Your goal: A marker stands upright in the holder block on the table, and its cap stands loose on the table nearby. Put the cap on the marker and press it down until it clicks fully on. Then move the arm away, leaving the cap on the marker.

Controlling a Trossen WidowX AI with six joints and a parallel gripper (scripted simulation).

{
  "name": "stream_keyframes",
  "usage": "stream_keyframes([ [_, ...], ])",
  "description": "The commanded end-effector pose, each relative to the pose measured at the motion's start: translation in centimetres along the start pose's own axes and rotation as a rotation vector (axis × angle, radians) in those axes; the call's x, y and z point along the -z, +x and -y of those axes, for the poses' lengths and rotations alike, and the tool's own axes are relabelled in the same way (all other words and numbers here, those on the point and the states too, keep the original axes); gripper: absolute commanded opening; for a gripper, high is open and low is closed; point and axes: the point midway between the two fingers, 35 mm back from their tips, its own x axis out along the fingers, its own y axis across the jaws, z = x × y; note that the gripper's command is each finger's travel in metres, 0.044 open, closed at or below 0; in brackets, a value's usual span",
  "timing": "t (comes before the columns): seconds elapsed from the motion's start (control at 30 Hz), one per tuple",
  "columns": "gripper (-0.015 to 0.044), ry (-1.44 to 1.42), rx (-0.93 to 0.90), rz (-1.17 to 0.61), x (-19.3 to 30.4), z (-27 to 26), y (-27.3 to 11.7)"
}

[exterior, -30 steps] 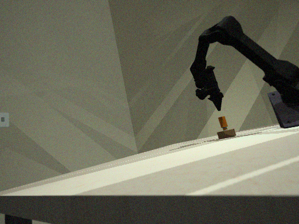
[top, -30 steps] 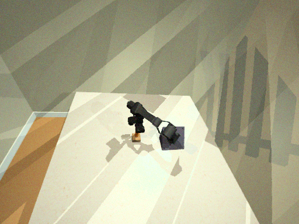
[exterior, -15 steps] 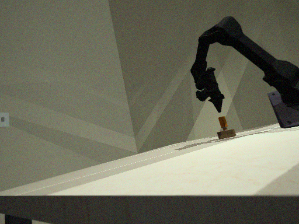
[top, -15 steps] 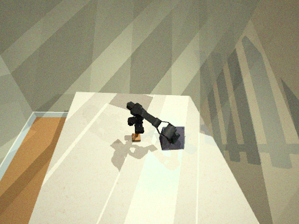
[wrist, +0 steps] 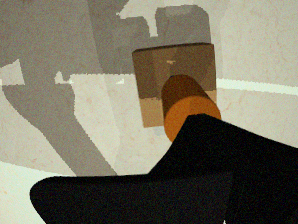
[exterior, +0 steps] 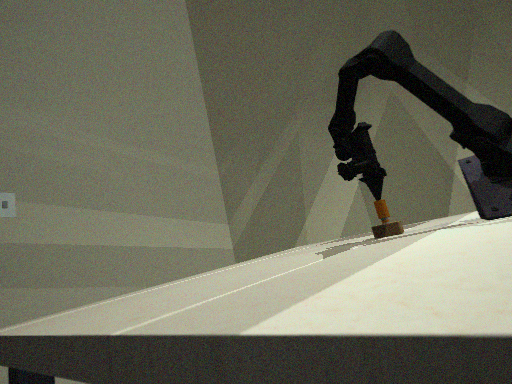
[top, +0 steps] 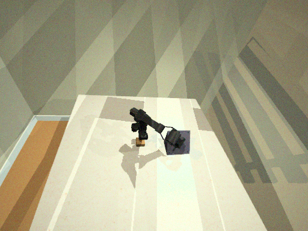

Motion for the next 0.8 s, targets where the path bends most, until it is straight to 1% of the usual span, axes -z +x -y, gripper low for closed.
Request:
stream_keyframes([
  [0.0, 0.0000, 0.007, -0.006, -0.001, 0.1, -0.1, 0.7],
  [0.13, 0.0000, 0.007, -0.006, -0.001, 0.0, -0.1, 1.2],
  [0.17, 0.0000, 0.002, 0.001, 0.004, 0.0, 0.0, 0.5],
  [0.37, 0.0000, 0.002, 0.001, 0.005, -0.1, 0.1, 0.4],
  [0.43, 0.0000, 0.003, 0.003, 0.005, -0.3, 0.2, -1.2],
  [0.6, 0.0000, 0.004, 0.003, 0.003, -0.1, 0.2, -7.6],
  [0.63, 0.0000, 0.004, 0.003, 0.003, 0.0, 0.2, -8.2],
  [0.73, 0.0000, 0.004, 0.002, 0.003, 0.0, 0.1, -8.4],
  [0.77, 0.0026, 0.004, 0.002, 0.003, 0.0, 0.1, -8.4],
])
